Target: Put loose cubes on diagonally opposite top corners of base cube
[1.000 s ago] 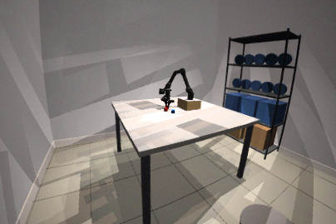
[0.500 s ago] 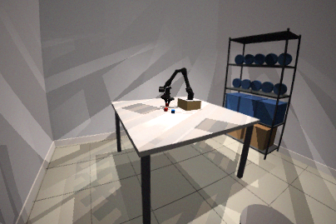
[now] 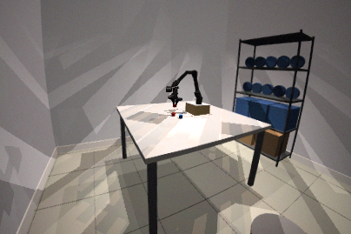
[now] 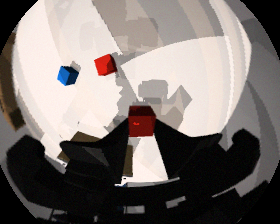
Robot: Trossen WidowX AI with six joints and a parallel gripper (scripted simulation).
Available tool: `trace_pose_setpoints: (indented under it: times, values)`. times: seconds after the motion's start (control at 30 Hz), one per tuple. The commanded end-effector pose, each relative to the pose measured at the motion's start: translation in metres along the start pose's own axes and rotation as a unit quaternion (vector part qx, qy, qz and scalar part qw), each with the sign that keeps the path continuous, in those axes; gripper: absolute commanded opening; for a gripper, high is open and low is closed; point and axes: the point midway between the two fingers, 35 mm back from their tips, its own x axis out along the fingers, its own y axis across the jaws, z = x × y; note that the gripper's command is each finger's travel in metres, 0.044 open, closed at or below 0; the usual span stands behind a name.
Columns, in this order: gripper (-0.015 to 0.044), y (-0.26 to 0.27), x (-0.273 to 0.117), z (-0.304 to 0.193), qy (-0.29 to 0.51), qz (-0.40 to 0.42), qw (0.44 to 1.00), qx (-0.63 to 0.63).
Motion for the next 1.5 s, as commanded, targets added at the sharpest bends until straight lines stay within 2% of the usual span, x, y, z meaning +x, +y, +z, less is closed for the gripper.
trace_pose_setpoints:
  times: [0.0, 0.33, 1.47]
  values:
    - [0.0105, -0.001, -0.018, 0.002, -0.006, -0.002, 1.000, 0.003]
    - [0.0105, 0.001, -0.035, -0.001, -0.006, -0.002, 1.000, 0.003]
    - [0.0105, 0.099, -0.012, 0.048, -0.010, 0.003, 0.999, -0.031]
